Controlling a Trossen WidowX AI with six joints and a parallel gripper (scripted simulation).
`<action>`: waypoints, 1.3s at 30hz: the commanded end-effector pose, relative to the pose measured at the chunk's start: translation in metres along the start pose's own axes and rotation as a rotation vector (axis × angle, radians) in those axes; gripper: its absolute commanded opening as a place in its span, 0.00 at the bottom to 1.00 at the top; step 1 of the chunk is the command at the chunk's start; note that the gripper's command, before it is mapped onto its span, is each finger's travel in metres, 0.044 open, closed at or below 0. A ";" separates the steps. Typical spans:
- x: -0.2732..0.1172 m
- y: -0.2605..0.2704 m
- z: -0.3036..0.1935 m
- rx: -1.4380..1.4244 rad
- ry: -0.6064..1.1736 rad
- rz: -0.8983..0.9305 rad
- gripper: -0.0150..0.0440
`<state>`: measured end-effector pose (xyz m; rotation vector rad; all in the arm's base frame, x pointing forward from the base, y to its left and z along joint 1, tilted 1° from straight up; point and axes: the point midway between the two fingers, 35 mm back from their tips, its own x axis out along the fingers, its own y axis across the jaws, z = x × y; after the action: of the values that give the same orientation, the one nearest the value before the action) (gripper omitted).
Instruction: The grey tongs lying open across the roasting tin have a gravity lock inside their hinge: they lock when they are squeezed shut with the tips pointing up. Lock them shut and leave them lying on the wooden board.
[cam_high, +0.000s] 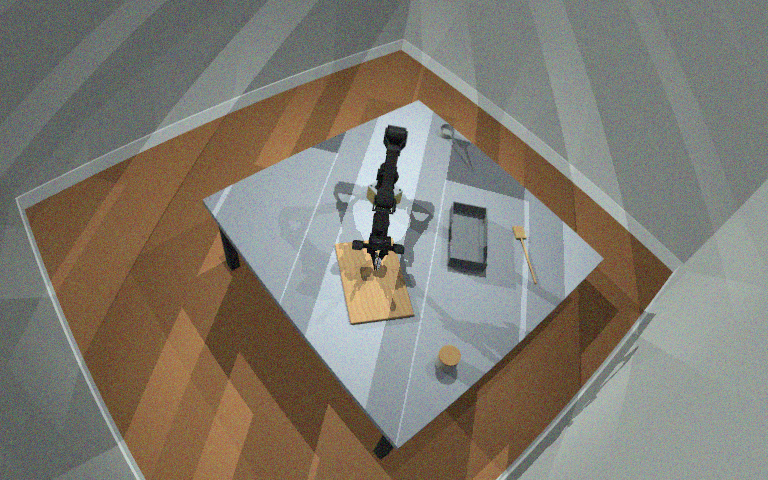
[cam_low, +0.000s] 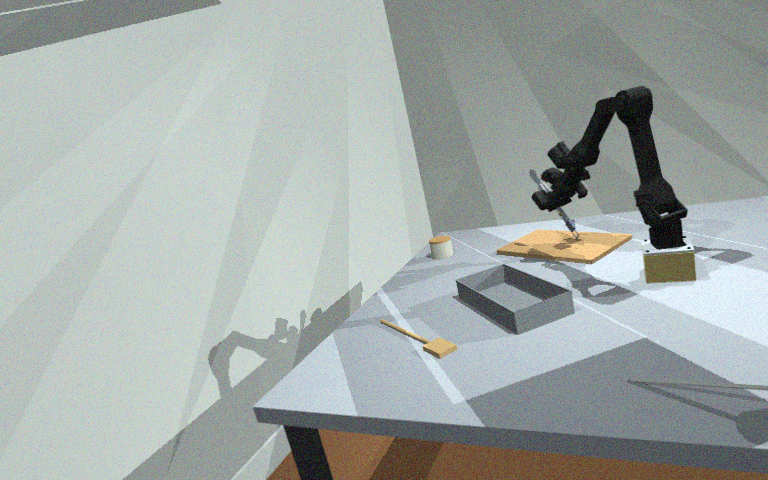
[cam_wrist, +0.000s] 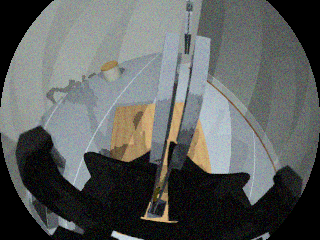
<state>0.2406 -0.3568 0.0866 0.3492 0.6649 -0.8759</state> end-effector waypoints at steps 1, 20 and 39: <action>0.004 -0.001 0.005 -0.002 0.044 -0.005 0.00; 0.016 0.000 0.001 -0.002 0.308 -0.008 0.00; 0.010 0.001 -0.005 -0.008 0.573 -0.011 0.00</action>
<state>0.2445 -0.3595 0.0720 0.5933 1.1629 -0.7921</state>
